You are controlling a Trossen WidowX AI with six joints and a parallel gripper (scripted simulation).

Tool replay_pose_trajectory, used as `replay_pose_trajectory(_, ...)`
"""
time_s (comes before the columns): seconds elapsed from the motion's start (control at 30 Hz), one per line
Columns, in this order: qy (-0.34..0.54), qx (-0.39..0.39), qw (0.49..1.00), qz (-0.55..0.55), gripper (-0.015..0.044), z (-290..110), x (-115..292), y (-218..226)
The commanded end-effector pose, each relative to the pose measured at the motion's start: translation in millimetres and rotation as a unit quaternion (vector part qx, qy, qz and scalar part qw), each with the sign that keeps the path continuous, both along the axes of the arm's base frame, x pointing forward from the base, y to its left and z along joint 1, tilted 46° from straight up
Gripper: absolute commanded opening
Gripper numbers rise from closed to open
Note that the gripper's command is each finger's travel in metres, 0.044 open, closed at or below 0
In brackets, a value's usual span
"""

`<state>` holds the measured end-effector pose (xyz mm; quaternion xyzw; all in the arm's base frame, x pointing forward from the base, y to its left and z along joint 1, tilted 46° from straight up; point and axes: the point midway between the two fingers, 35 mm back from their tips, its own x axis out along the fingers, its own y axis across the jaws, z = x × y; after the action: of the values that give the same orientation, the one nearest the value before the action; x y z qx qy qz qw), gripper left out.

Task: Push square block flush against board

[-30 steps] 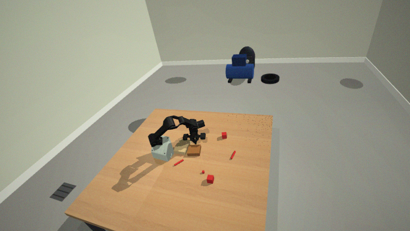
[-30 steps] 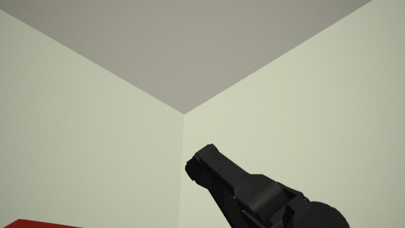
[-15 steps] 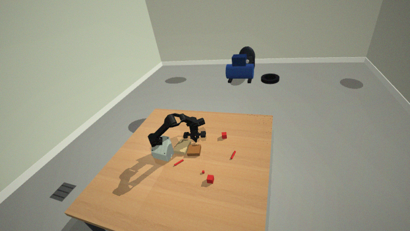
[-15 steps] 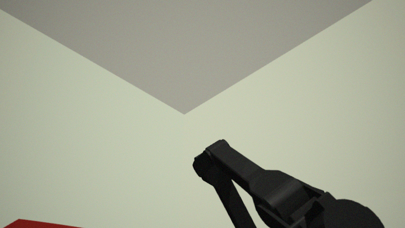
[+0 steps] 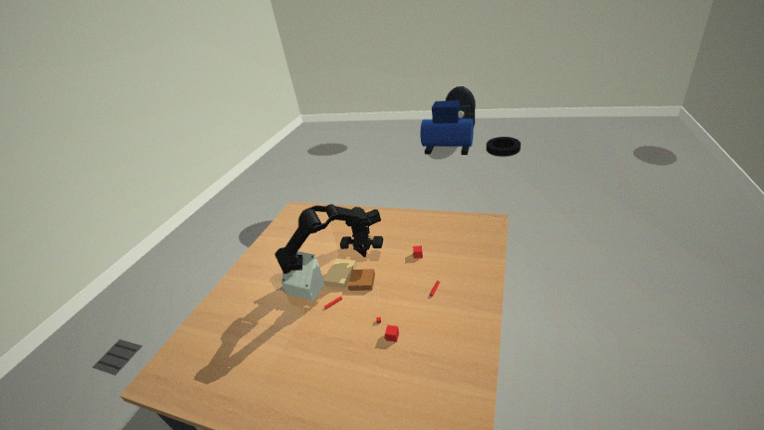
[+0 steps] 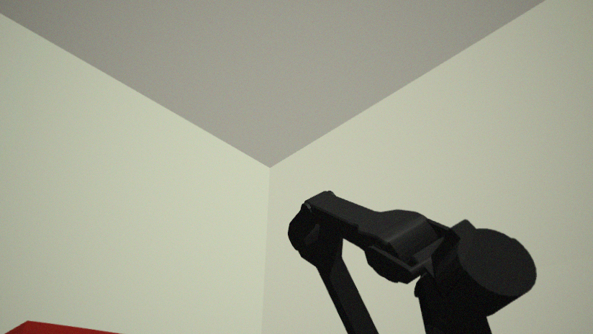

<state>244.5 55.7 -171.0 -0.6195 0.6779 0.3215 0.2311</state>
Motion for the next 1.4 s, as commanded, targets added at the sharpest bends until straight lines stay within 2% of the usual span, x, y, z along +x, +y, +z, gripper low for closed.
replay_pose_trajectory(0.0,-0.042,-0.006,0.998,-0.038,0.0000,5,10,-3)
replay_pose_trajectory(0.3,-0.147,-0.024,0.978,-0.149,0.0000,15,29,-15)
replay_pose_trajectory(0.63,-0.260,-0.045,0.927,-0.267,0.0000,28,49,-31)
replay_pose_trajectory(0.93,-0.356,-0.066,0.857,-0.366,0.0000,40,66,-48)
replay_pose_trajectory(1.37,-0.473,-0.093,0.729,-0.486,0.0000,59,87,-74)
